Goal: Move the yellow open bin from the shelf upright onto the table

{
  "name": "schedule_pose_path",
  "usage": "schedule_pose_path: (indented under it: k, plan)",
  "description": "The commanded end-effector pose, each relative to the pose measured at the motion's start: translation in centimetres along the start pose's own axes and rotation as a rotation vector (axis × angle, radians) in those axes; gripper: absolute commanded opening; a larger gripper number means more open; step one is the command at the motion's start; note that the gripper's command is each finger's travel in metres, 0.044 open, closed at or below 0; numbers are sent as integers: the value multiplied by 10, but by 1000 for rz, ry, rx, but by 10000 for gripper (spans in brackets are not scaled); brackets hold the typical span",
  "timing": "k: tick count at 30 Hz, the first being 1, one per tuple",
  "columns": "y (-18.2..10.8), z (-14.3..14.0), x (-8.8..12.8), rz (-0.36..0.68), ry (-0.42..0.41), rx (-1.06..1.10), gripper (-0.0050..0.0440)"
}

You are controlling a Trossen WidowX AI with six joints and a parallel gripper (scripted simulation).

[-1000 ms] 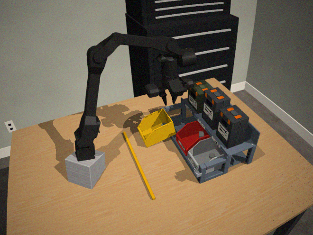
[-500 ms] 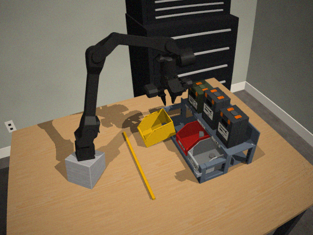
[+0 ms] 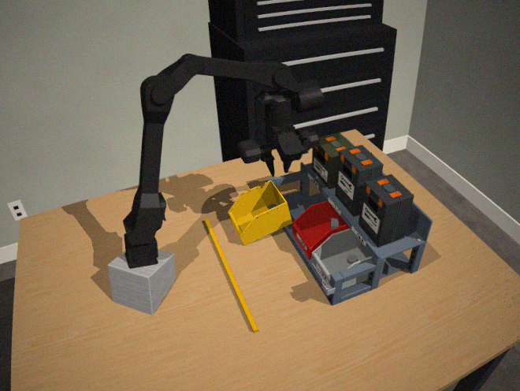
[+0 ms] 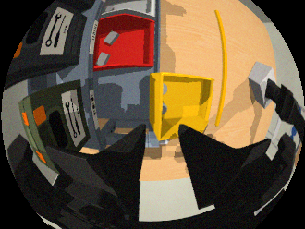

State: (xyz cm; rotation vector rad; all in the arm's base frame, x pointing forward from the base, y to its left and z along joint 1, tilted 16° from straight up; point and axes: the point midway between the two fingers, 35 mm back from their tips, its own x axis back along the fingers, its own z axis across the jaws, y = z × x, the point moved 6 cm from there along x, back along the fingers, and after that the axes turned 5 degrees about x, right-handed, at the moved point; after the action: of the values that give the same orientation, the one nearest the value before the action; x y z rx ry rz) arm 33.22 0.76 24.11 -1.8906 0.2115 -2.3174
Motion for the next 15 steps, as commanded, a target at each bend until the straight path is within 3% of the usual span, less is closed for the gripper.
schedule_pose_path:
  k: [1,15]
  plan:
    - [-2,-1,9,0,31,5,150]
    - [-2,-1,7,0,29,6,150]
